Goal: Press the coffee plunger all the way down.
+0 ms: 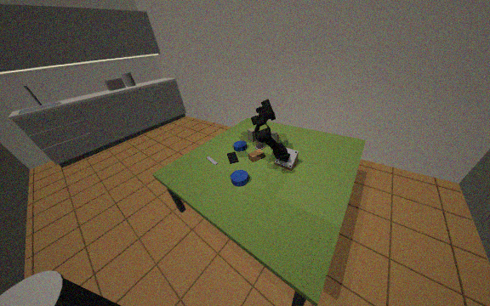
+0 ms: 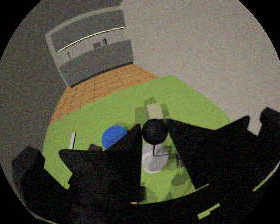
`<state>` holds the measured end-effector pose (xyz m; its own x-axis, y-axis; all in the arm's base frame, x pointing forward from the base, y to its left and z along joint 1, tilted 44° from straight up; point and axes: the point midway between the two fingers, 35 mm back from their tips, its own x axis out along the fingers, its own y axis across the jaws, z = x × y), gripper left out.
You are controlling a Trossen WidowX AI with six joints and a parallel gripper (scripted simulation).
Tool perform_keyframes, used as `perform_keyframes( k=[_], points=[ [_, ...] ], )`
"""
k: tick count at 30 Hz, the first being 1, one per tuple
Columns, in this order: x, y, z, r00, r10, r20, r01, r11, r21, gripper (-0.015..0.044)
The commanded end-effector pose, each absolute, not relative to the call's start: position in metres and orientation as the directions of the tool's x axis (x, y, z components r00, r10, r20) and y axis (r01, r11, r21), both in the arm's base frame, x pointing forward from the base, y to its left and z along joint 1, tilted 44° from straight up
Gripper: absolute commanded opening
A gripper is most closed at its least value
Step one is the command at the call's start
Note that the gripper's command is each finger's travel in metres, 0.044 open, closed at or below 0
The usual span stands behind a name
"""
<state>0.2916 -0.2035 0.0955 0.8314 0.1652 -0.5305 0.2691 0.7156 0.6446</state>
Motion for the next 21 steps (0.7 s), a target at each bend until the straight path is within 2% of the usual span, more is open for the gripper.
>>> perform_keyframes(
  k=[1, 21],
  points=[
    [0.291, -0.196, 0.085, 0.824, 0.173, -0.540, 0.275, 0.711, 0.647, 0.0119],
    [0.295, -0.176, 0.059, 0.823, 0.174, -0.542, 0.275, 0.712, 0.646, 0.0119]
  ],
)
